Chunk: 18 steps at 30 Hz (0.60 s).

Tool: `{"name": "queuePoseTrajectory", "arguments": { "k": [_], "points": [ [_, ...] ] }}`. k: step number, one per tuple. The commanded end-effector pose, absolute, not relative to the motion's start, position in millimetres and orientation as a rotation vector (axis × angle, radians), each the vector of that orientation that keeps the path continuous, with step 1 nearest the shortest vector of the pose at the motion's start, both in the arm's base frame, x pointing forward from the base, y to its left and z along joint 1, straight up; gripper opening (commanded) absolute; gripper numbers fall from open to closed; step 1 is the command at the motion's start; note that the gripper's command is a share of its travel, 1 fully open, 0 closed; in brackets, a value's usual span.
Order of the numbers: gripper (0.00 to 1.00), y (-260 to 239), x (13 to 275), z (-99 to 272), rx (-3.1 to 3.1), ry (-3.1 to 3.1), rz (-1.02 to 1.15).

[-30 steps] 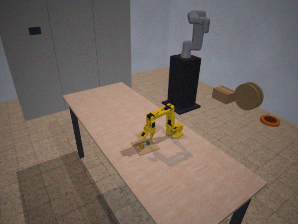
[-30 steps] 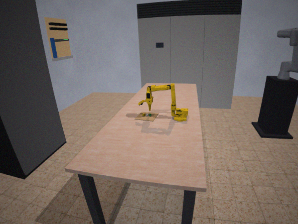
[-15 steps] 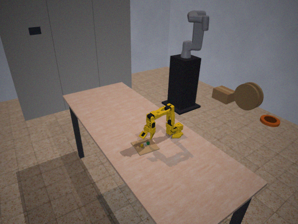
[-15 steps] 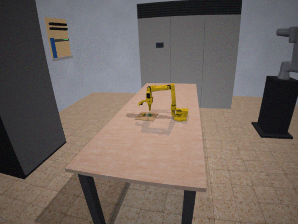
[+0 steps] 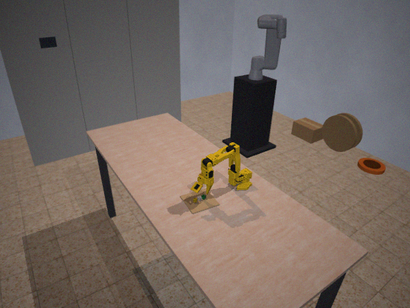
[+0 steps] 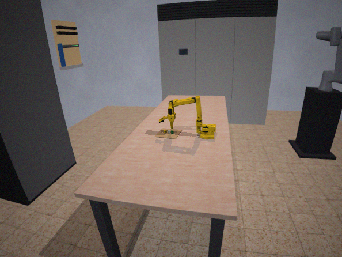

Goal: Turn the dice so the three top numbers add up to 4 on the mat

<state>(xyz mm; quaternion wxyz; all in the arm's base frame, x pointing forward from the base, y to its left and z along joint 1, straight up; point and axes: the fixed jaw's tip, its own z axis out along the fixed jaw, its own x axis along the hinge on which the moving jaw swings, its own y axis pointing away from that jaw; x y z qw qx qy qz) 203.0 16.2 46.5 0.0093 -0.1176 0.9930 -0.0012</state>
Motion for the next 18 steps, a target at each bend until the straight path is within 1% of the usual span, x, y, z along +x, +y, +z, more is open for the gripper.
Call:
{"name": "queuePoseTrajectory", "arguments": {
  "k": [1, 10, 18],
  "points": [
    [0.25, 17.7, 207.6, 44.6, -0.356, 3.068, -0.005],
    [0.25, 17.7, 207.8, 28.8, -0.356, 3.068, -0.005],
    [0.25, 17.7, 207.3, 22.0, -0.356, 3.068, -0.005]
  ]
}}
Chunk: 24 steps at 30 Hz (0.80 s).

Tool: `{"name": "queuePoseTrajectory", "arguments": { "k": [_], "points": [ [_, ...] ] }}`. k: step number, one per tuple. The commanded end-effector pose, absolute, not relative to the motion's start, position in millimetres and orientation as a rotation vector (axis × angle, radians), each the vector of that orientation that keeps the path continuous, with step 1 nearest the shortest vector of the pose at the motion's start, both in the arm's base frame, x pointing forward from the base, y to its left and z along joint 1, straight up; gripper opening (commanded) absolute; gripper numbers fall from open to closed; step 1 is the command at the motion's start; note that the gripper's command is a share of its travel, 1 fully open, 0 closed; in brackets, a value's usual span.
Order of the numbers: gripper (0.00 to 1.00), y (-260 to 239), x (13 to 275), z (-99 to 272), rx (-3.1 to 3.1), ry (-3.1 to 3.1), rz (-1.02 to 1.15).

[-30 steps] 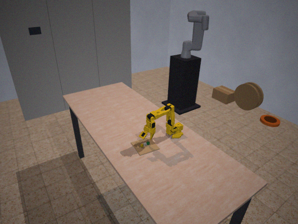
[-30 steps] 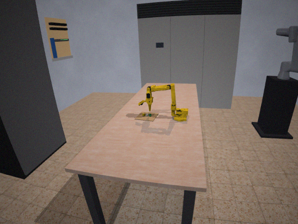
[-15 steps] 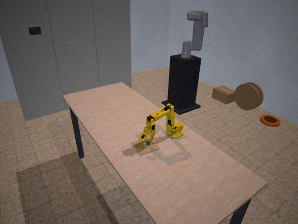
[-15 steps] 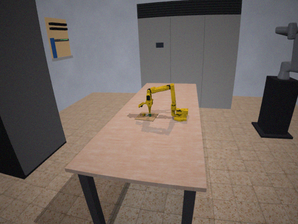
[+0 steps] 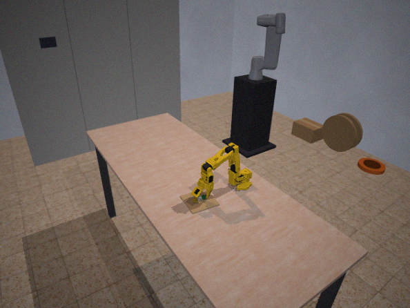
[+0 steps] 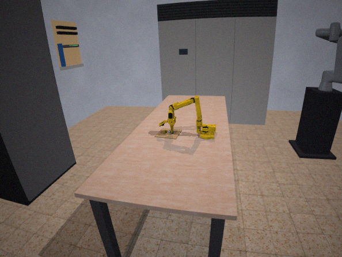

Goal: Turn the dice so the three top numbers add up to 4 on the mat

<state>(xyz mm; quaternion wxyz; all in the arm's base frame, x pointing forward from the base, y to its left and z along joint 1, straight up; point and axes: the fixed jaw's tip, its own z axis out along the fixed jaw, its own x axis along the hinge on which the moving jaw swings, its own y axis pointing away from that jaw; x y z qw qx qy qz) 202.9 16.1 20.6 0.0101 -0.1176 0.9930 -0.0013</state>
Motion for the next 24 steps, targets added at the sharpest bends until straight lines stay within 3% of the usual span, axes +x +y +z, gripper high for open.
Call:
{"name": "queuePoseTrajectory", "arguments": {
  "k": [1, 24],
  "points": [
    [0.25, 17.7, 207.3, 21.4, -0.356, 3.068, -0.005],
    [0.23, 16.1, 207.5, 19.5, -0.356, 3.068, -0.006]
  ]
}}
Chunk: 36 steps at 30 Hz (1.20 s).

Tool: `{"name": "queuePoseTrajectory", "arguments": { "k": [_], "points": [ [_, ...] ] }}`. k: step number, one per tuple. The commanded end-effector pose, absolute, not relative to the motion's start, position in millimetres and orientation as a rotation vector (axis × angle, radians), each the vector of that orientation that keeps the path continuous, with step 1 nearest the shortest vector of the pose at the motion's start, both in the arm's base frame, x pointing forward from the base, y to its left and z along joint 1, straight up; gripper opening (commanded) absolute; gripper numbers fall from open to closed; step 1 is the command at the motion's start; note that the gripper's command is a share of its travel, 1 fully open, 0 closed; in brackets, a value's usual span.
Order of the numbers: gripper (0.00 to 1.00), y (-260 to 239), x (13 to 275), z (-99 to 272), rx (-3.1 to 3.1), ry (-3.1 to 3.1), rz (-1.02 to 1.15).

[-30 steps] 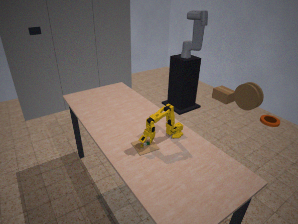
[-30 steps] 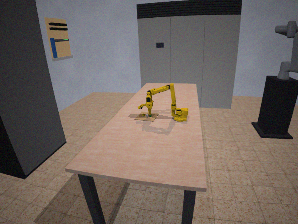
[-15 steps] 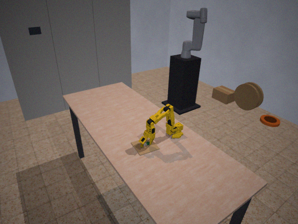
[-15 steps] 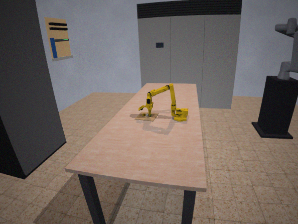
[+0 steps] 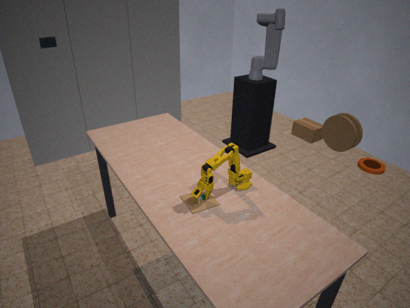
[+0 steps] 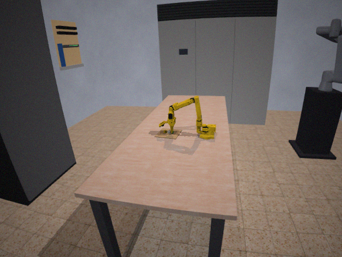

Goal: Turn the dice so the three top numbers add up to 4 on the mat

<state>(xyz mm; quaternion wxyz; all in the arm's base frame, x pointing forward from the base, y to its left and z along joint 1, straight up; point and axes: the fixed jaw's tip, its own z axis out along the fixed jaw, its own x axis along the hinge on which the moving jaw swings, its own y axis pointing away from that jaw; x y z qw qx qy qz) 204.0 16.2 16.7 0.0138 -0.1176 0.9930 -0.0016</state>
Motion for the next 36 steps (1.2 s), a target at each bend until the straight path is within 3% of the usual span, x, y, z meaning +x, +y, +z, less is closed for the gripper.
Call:
{"name": "queuePoseTrajectory", "arguments": {
  "k": [1, 19, 36],
  "points": [
    [0.22, 15.8, 207.6, 19.5, -0.356, 3.068, -0.006],
    [0.1, 9.0, 209.2, 19.6, -0.356, 3.068, -0.009],
    [0.07, 6.7, 209.7, 19.6, -0.356, 3.069, -0.01]
  ]
}}
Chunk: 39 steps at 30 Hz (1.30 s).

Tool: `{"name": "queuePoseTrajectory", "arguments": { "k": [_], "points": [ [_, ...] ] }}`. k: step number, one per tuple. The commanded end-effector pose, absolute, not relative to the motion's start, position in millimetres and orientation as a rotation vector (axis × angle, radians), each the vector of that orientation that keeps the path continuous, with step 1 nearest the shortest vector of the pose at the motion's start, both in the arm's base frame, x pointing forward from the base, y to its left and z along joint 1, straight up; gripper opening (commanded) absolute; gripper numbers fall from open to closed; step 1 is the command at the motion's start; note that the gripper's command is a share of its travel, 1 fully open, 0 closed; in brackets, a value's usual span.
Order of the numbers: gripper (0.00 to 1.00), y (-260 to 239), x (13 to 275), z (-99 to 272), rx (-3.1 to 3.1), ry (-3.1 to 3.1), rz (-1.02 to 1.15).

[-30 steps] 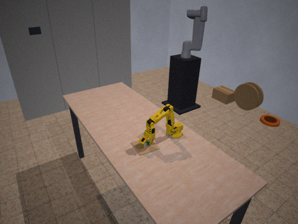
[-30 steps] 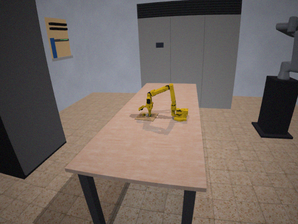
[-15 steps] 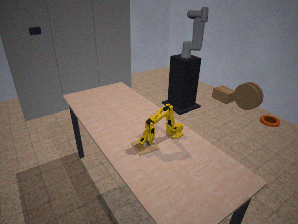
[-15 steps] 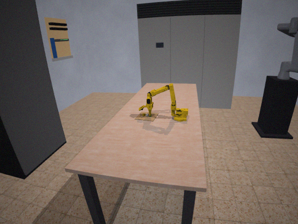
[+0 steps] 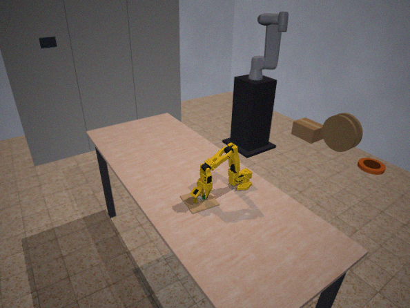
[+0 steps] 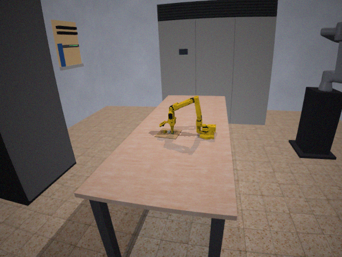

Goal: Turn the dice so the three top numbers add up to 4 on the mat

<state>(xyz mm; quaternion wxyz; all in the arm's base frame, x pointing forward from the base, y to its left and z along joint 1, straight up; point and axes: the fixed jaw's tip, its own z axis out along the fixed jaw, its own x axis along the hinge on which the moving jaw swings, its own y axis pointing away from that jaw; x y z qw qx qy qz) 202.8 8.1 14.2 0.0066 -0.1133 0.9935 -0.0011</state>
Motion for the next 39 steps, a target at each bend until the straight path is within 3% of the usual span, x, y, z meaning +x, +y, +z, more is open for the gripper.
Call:
{"name": "queuePoseTrajectory", "arguments": {
  "k": [1, 24, 39],
  "points": [
    [0.07, 6.7, 209.7, 19.6, -0.356, 3.069, -0.01],
    [0.0, 6.8, 209.9, 21.3, -0.356, 3.069, -0.01],
    [0.0, 8.5, 208.8, 53.6, -0.356, 3.069, -0.009]
  ]
}}
